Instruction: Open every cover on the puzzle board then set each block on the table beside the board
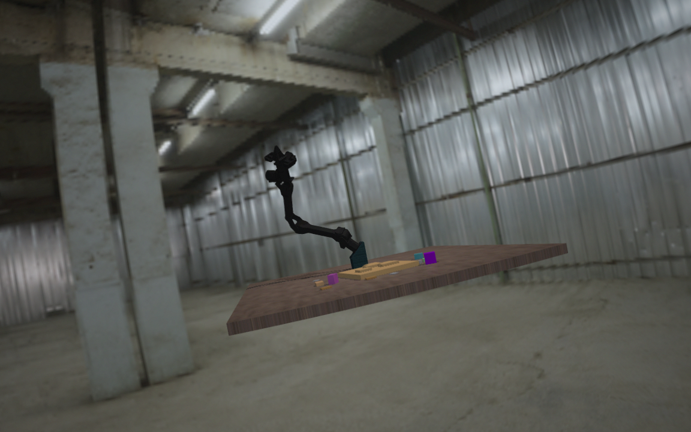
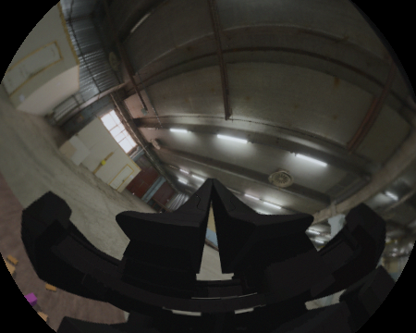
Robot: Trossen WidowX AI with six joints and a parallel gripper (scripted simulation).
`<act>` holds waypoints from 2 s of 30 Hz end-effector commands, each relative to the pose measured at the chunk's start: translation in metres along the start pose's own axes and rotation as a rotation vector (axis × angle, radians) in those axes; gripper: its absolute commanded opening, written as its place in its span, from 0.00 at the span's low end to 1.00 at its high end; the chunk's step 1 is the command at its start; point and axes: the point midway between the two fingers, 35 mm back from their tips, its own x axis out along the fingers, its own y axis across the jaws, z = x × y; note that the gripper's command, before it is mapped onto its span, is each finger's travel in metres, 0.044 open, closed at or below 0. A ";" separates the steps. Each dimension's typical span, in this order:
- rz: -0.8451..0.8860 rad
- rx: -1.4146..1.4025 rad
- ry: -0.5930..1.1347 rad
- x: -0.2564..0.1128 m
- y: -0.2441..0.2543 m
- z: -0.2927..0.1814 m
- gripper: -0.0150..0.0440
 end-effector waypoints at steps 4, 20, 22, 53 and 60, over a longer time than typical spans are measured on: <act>0.103 0.033 0.021 0.011 0.038 0.003 0.25; 0.324 0.146 0.096 0.023 0.119 0.000 0.25; 0.351 0.159 0.108 0.024 0.129 -0.001 0.25; 0.748 0.357 0.378 0.007 0.284 -0.019 0.25; 0.832 0.395 0.465 -0.005 0.319 -0.027 0.25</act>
